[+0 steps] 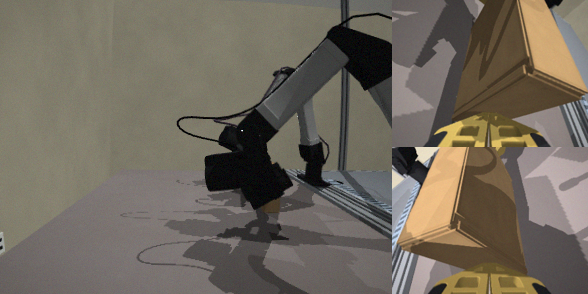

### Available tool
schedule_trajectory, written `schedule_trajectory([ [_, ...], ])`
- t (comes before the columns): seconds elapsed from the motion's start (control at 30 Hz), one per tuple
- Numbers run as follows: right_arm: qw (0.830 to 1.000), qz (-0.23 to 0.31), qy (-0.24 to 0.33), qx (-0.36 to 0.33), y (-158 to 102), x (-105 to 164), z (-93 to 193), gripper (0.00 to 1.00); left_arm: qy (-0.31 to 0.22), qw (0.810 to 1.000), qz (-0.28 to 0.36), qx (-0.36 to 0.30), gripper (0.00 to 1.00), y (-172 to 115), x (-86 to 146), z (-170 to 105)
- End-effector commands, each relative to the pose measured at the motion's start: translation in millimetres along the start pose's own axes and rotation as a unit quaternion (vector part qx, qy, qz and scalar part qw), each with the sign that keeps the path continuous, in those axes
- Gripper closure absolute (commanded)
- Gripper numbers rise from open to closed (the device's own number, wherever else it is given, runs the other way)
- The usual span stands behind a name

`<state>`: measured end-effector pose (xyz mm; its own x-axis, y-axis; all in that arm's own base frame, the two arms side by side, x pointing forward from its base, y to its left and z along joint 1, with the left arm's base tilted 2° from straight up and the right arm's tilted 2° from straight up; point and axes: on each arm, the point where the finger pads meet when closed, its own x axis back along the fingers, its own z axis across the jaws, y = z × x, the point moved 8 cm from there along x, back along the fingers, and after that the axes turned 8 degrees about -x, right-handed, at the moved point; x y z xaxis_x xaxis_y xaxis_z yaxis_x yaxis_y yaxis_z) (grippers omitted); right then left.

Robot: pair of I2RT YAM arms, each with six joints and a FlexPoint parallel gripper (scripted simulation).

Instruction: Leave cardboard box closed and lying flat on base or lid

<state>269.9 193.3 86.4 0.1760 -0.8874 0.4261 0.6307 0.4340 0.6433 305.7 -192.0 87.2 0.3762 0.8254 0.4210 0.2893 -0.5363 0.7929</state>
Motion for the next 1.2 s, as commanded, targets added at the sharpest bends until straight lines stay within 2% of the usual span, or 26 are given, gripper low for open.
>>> schedule_trajectory([
  [0.0, 1.0, 0.003, 0.0, 0.011, 3.7, -8.5, -4.4, 1.0, 0.003, 0.999, -0.011, -0.032, 1.0, 16.6, -2.2, -7.2],
  [0.6, 1.0, 0.001, -0.001, 0.015, 8.3, -7.3, -3.5, 1.0, 0.007, 0.999, -0.012, -0.042, 1.0, 23.7, 0.7, -5.6],
  [0.77, 0.999, -0.009, -0.001, 0.034, 20.0, 1.0, 9.7, 1.0, 0.01, 0.999, -0.013, -0.048, 1.0, 29.9, 3.4, -4.5],
  [1.17, 0.999, -0.01, 0.001, 0.035, 24.5, 3.9, 13.9, 1.0, 0.007, 0.999, -0.012, -0.042, 1.0, 34.7, 6.3, -9.1],
])
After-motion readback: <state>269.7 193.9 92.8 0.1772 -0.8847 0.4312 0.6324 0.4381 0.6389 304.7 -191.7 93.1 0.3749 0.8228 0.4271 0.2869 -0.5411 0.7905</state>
